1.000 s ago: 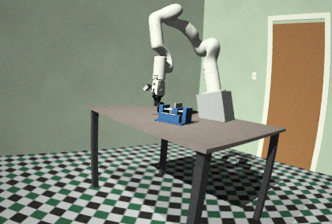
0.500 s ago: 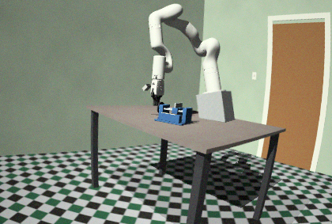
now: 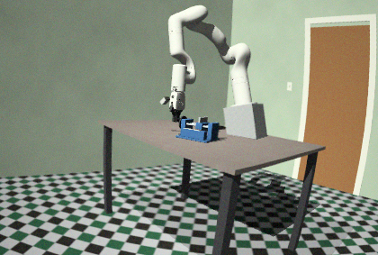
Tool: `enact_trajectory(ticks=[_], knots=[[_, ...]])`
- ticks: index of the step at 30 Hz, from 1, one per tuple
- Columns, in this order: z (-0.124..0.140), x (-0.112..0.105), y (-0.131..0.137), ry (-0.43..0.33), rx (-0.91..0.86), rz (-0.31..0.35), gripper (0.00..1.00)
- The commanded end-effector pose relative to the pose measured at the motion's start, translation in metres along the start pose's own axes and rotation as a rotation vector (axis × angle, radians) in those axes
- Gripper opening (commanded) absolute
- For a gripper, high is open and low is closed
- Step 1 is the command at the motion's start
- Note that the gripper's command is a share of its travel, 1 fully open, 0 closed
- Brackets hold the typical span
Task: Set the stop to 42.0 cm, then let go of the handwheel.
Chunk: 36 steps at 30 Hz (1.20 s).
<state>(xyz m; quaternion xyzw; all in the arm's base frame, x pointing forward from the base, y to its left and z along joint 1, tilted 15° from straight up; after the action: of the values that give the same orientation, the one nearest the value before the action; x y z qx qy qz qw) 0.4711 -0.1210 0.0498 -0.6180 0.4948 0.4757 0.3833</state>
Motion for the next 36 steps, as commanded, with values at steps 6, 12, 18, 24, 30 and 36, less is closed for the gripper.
enact_trajectory(ticks=[6,12,18,24,30,36], knots=[[0.0,0.018,-0.008,0.0,0.0,0.002,0.06],[0.0,0.027,-0.007,0.0,0.0,0.002,0.06],[0.0,0.032,-0.005,0.0,0.0,0.002,0.06],[0.0,0.038,-0.001,0.0,0.0,0.002,0.06],[-0.001,0.042,0.005,0.0,0.0,0.002,0.06],[-0.001,0.045,0.009,0.0,0.0,0.002,0.06]])
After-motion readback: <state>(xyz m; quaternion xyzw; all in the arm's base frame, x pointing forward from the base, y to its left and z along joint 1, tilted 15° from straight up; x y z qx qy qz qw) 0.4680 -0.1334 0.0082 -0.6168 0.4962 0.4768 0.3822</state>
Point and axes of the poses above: the point where the finger pads meet when closed, its own x axis out along the fingers, its own y axis across the jaws, z = x × y, the point moved 9 cm from there along -x, back along the fingers, and after that the axes turned 4 degrees about x, right-handed, at the moved point
